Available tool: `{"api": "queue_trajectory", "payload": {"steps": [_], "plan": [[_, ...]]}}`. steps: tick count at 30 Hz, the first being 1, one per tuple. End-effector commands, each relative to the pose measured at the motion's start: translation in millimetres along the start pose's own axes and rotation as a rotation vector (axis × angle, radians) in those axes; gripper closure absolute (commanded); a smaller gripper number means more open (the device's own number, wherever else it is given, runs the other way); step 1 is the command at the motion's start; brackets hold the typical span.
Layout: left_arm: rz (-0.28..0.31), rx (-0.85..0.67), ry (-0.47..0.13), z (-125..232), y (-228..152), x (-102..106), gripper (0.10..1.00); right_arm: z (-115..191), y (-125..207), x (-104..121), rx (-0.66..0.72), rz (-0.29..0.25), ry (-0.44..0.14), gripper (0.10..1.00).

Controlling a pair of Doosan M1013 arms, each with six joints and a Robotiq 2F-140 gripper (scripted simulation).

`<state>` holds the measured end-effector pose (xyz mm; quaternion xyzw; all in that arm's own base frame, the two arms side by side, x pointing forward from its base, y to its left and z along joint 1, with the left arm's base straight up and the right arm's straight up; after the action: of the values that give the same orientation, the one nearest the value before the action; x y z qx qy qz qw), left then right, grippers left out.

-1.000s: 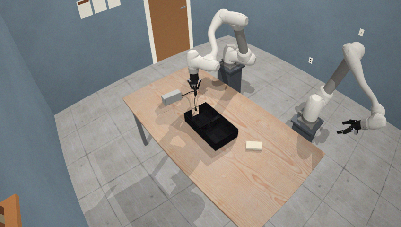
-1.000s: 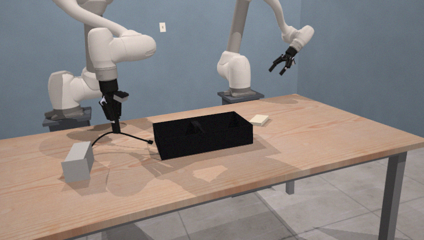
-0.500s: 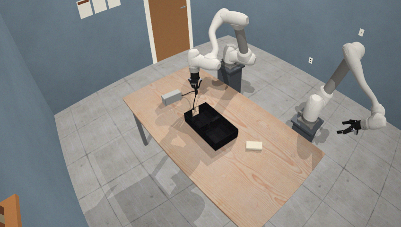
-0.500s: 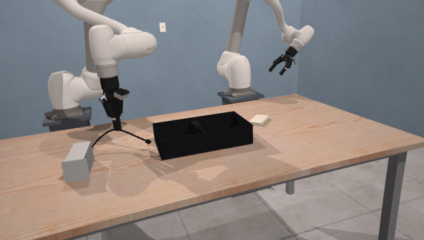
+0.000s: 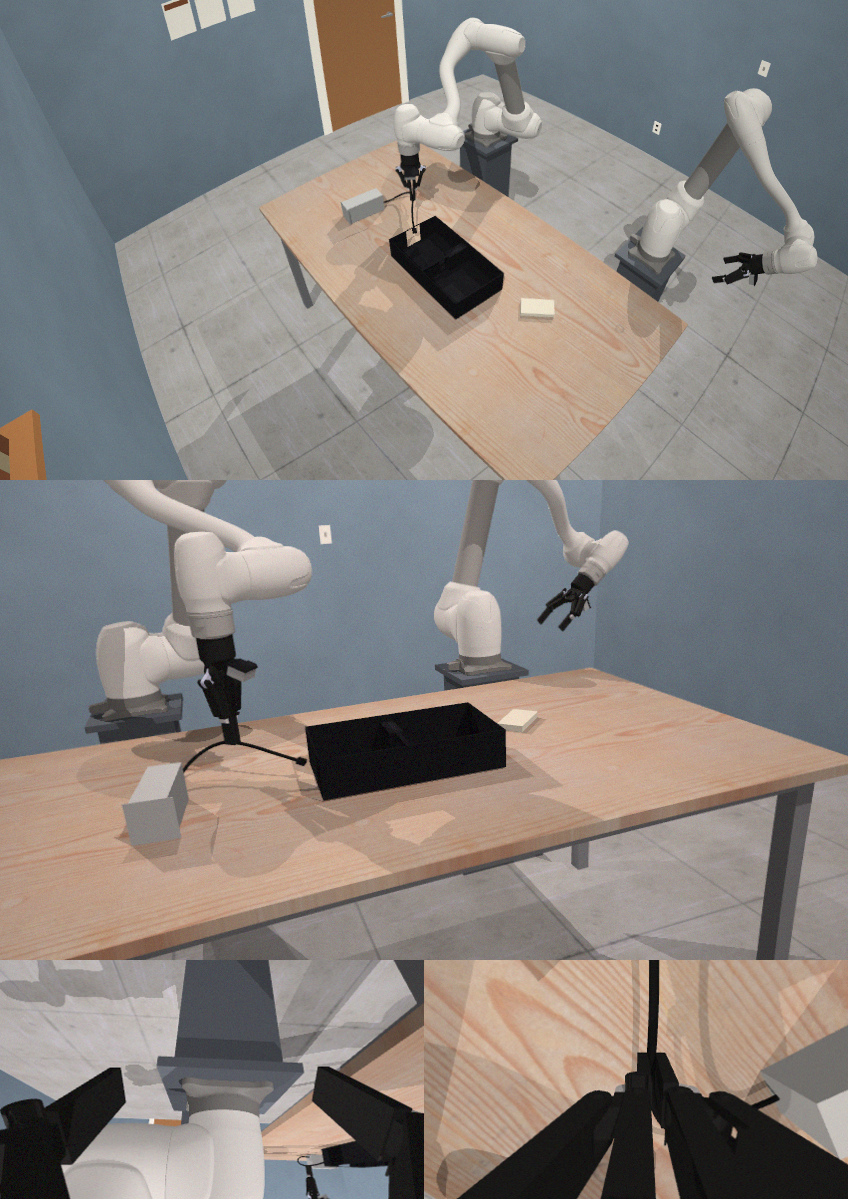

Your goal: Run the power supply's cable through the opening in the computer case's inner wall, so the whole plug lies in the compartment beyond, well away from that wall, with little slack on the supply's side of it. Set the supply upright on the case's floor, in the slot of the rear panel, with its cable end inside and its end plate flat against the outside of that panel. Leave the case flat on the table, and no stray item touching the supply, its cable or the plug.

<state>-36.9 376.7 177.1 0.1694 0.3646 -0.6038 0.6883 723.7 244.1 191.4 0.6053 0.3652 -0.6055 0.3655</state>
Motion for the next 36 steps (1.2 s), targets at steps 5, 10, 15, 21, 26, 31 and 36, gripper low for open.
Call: {"api": "queue_trajectory", "payload": {"steps": [5,10,15,21,26,31,36], "plan": [[0.000,0.000,0.001,0.1,-0.1,-0.4,0.098,-1.0,-2.2,-0.5,0.033,0.000,0.001,0.999],[0.000,0.000,0.001,0.1,-0.1,-0.4,0.098,-1.0,-2.4,-0.4,0.035,0.000,0.001,0.999],[0.000,0.000,0.001,0.1,-0.1,-0.4,0.098,-1.4,-2.3,-0.4,0.035,0.000,0.001,0.999],[0.000,0.000,0.001,0.1,-0.1,-0.4,0.098,-4.6,-1.9,-0.5,0.035,0.000,0.001,0.999],[0.000,0.000,0.001,0.1,-0.1,-0.4,0.098,-10.2,-1.2,-0.6,0.034,0.000,0.001,0.999],[0.000,0.000,0.001,0.1,-0.1,-0.4,0.098,-14.8,-0.7,-0.6,0.033,0.000,0.001,0.999],[0.000,0.000,0.001,0.1,-0.1,-0.4,0.098,-23.6,0.4,-0.7,0.032,0.000,0.001,0.999]]}}
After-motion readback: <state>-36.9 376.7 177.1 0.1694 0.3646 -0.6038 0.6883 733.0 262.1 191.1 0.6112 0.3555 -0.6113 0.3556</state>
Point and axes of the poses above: on each arm, the point where the finger pads meet when closed, its own x axis out along the fingers, its own y axis across the jaws, z = x × y, the point moved 8 cm from there along -x, back along the fingers, and after that the axes turned 14 degrees about -x, right-handed, at the moved point
